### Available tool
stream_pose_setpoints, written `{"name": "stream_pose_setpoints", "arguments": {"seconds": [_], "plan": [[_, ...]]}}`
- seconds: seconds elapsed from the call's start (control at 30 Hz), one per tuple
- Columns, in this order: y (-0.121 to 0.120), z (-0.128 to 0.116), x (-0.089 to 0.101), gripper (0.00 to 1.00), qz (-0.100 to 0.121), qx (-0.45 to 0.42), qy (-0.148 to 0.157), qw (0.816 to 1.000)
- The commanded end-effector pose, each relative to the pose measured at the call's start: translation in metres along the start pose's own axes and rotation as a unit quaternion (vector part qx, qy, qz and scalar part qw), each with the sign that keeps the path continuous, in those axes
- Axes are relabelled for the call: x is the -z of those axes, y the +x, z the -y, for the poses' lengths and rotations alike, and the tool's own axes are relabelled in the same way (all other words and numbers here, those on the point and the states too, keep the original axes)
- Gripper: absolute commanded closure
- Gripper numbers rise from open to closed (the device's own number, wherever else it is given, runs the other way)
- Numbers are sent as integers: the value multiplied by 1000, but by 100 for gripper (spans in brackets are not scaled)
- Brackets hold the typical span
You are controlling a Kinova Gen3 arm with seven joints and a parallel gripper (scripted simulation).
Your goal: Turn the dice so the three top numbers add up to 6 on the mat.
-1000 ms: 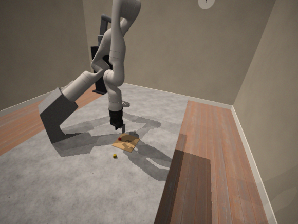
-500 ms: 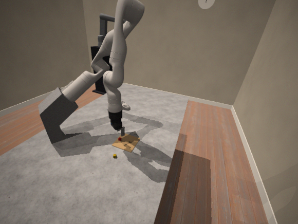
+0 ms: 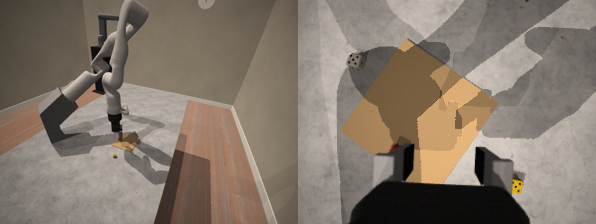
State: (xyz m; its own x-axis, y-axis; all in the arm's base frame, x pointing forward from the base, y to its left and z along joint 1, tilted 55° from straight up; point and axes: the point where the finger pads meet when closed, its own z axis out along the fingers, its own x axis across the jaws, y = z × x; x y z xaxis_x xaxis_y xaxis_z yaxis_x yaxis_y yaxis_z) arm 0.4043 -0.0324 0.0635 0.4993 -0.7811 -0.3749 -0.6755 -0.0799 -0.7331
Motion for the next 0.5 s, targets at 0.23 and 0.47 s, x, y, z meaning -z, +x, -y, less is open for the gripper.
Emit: {"name": "stream_pose_setpoints", "arguments": {"seconds": [0.23, 0.47], "plan": [[14, -2, -4, 0, 5, -127, -5, 992], [28, -6, -6, 0, 4, -255, -6, 967]]}}
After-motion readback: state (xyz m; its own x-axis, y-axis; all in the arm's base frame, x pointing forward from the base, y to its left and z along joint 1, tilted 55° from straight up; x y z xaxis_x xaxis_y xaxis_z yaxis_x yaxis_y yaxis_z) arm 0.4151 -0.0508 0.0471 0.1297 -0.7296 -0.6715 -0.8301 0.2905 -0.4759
